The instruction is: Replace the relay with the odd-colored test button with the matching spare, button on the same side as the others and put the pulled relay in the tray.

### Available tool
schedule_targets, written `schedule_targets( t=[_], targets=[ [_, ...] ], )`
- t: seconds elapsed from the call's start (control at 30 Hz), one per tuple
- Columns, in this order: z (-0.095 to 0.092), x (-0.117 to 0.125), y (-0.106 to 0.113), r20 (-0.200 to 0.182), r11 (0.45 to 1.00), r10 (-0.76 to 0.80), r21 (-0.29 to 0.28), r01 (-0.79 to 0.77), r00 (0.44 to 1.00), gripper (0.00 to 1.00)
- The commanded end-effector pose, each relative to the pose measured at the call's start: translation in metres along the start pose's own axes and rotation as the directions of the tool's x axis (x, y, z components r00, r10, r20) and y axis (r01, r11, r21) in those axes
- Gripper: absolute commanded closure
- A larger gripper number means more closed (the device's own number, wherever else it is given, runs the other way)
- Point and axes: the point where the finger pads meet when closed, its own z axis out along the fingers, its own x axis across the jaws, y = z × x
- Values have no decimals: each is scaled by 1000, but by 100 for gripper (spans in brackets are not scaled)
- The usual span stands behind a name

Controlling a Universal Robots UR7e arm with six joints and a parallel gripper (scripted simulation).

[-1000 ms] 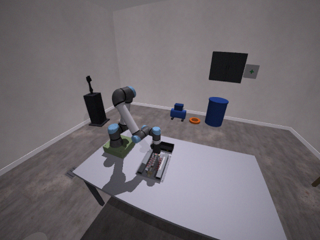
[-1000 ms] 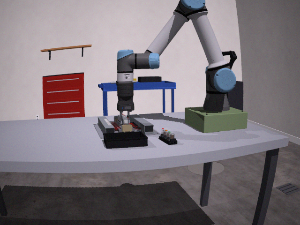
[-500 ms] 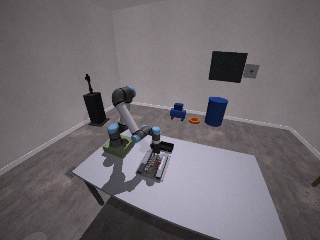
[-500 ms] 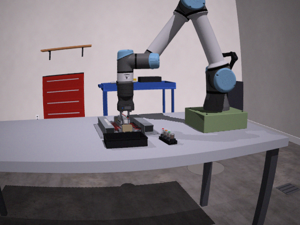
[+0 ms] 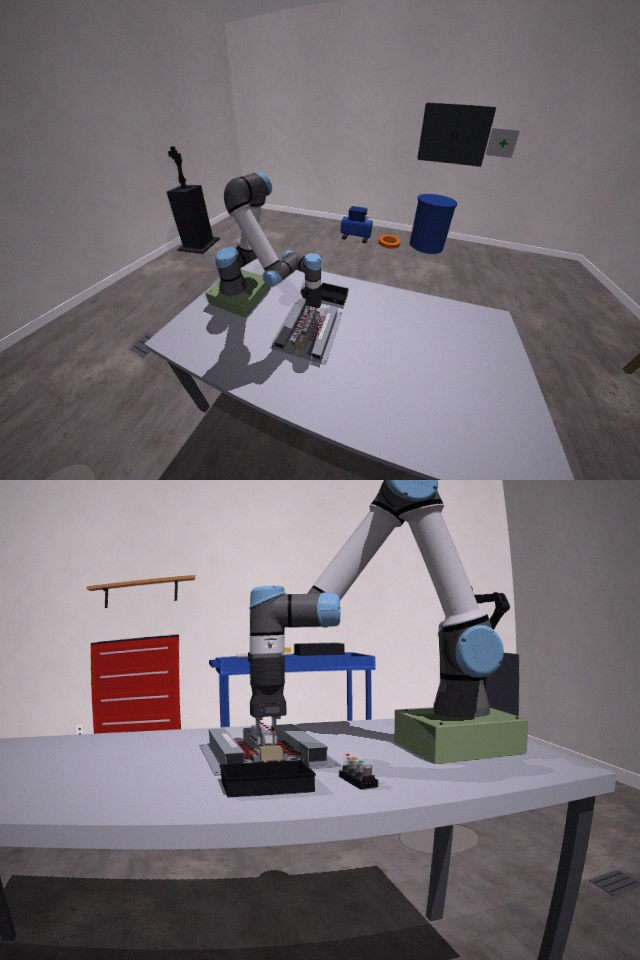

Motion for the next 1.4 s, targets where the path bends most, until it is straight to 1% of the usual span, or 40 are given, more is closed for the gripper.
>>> schedule_targets(
  t=[0.0,0.13,0.3,0.7,0.87,1.27,1.37],
  targets=[
    [-1,0,0,2,1000,0,0,0,1000,100],
    [-1,0,0,2,1000,0,0,0,1000,100],
    [-7,0,0,2,1000,0,1,0,1000,100],
    [-7,0,0,2,1000,0,1,0,1000,100],
    [-12,0,0,2,1000,0,1,0,1000,100],
    [-12,0,0,2,1000,0,1,0,1000,100],
    [-16,0,0,2,1000,0,1,0,1000,100]
  ],
)
